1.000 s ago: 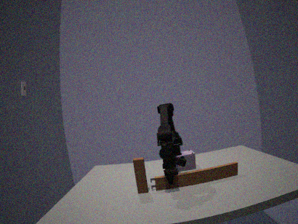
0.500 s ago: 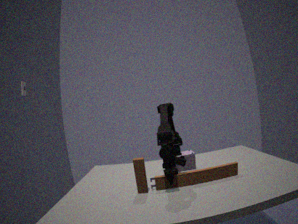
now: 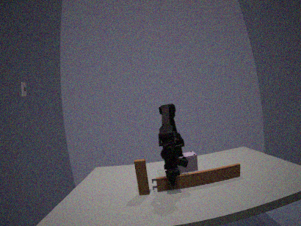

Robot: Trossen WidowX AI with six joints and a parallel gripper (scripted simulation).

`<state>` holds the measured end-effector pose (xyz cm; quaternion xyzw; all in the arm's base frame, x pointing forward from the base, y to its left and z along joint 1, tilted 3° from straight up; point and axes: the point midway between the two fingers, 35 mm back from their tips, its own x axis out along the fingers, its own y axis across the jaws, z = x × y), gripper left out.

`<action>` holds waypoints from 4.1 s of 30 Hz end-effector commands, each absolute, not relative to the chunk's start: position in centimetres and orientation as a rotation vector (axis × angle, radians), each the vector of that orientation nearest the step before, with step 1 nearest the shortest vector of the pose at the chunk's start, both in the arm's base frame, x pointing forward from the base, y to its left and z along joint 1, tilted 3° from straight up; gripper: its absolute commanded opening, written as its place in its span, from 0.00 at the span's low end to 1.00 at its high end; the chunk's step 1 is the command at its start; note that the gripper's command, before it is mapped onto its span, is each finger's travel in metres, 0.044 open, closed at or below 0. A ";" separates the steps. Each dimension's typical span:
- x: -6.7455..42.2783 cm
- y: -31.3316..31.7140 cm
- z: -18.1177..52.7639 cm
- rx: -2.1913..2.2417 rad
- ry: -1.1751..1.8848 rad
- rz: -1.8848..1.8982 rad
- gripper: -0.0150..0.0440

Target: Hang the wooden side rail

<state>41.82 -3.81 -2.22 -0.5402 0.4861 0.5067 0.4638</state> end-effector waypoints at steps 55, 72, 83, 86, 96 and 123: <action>42.1 -3.7 -0.3 -1.336 1.176 1.228 0.25; 42.1 -3.7 0.0 -1.336 1.176 1.228 0.25; 42.1 -3.7 0.1 -1.336 1.176 1.228 0.25; 42.1 -3.7 0.2 -1.336 1.176 1.228 0.25; 42.1 -3.7 0.3 -1.336 1.176 1.228 0.25; 42.1 -3.7 0.7 -1.336 1.176 1.228 0.25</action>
